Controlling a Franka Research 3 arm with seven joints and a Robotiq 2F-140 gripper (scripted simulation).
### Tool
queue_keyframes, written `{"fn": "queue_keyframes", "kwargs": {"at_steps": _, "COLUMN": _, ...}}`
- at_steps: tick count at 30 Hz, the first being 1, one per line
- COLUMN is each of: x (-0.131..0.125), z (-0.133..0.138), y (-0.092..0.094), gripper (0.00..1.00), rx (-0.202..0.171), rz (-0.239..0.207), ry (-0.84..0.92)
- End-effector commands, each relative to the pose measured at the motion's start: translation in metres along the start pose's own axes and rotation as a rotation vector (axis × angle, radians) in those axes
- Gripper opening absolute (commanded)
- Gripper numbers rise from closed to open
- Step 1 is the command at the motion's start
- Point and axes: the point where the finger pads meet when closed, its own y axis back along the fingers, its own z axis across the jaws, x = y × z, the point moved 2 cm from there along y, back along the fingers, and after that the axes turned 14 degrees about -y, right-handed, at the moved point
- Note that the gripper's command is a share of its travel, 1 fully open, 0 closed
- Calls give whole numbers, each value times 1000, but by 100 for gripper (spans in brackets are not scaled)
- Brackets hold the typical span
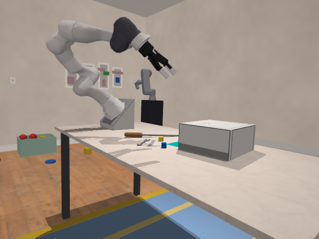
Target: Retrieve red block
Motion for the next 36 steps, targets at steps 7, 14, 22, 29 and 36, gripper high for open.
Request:
{"fn": "queue_keyframes", "kwargs": {"at_steps": 7, "x": 0, "z": 0, "y": 0, "gripper": 100, "rx": 0, "rz": 0, "ry": 0}}
{"fn": "queue_keyframes", "kwargs": {"at_steps": 14, "x": 0, "z": 0, "y": 0, "gripper": 100, "rx": 0, "rz": 0, "ry": 0}}
{"fn": "queue_keyframes", "kwargs": {"at_steps": 22, "x": -75, "z": -44, "y": -11, "gripper": 0, "rx": 54, "rz": -291, "ry": 157}}
{"fn": "queue_keyframes", "kwargs": {"at_steps": 29, "x": -142, "z": -74, "y": -13, "gripper": 0, "rx": 74, "rz": -483, "ry": 255}}
{"fn": "queue_keyframes", "kwargs": {"at_steps": 36, "x": -212, "z": -94, "y": -1, "gripper": 0, "rx": 69, "rz": -723, "ry": 370}}
